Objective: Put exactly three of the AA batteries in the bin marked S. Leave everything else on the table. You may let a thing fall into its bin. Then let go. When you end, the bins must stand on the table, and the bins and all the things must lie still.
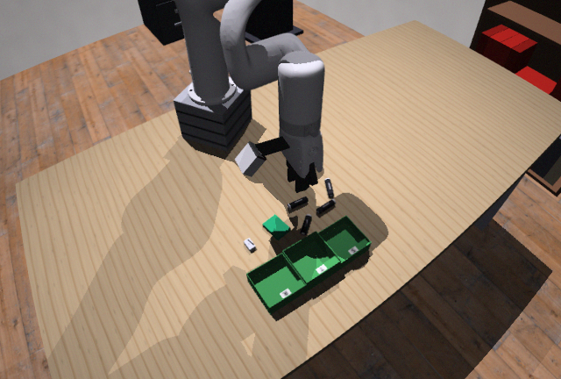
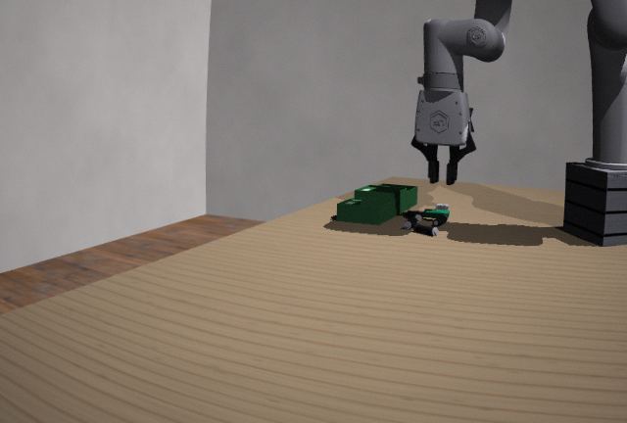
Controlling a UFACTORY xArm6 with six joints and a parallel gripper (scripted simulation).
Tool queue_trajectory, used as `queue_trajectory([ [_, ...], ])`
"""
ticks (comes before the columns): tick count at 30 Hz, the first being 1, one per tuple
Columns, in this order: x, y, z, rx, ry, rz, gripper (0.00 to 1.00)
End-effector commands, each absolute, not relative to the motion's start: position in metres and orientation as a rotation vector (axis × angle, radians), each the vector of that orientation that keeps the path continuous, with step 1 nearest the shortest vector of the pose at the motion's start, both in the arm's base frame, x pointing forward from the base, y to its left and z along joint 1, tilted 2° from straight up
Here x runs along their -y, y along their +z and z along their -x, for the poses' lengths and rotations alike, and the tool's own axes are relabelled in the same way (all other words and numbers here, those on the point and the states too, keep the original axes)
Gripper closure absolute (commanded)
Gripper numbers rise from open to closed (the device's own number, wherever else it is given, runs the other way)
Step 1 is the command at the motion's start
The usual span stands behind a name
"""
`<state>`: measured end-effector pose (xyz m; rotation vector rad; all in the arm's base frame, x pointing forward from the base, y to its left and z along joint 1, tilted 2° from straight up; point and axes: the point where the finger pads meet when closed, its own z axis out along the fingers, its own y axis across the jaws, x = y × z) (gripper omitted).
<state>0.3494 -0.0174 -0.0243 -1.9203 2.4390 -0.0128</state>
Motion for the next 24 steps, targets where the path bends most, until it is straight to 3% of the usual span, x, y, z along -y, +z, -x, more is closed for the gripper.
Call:
queue_trajectory([
  [1, 0.017, -0.023, -0.351, -2.437, -0.016, 1.919, 0.72],
  [24, 0.016, -0.086, -0.354, -2.438, -0.016, 1.919, 0.72],
])
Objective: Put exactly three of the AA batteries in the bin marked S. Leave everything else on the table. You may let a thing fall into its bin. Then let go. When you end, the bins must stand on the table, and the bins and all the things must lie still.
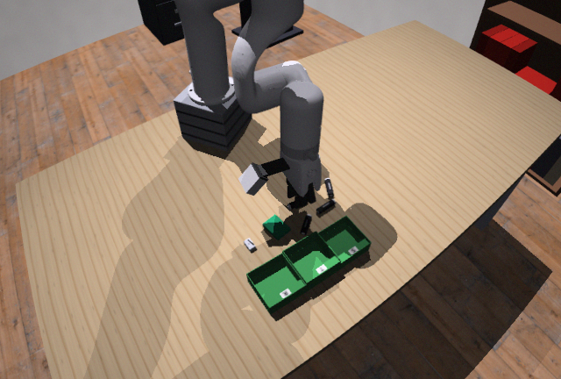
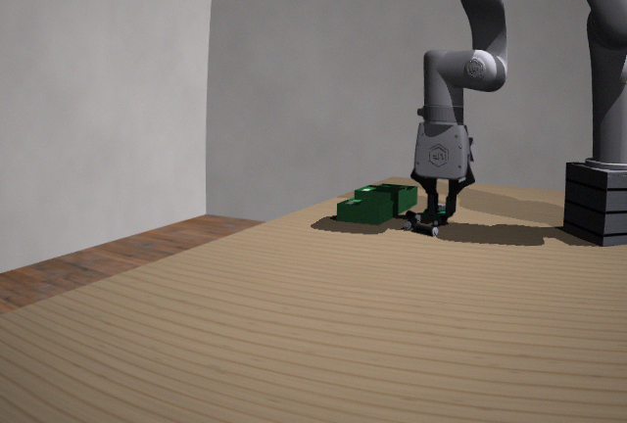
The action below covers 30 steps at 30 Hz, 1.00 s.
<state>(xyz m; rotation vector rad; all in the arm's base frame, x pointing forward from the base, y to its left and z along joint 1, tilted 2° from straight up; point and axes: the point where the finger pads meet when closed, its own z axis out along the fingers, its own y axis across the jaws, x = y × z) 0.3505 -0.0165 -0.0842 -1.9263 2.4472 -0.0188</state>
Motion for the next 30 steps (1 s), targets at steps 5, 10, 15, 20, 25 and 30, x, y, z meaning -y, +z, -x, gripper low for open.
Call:
queue_trajectory([
  [5, 0.016, -0.088, -0.354, -2.438, -0.016, 1.919, 0.72],
  [10, 0.016, -0.095, -0.353, -2.438, -0.016, 1.919, 0.72],
  [15, 0.016, -0.098, -0.353, -2.438, -0.016, 1.919, 0.72],
  [20, 0.016, -0.098, -0.353, -2.438, -0.016, 1.919, 0.72],
  [25, 0.016, -0.098, -0.353, -2.438, -0.016, 1.919, 0.72],
  [30, 0.016, -0.098, -0.353, -2.438, -0.016, 1.919, 1.00],
])
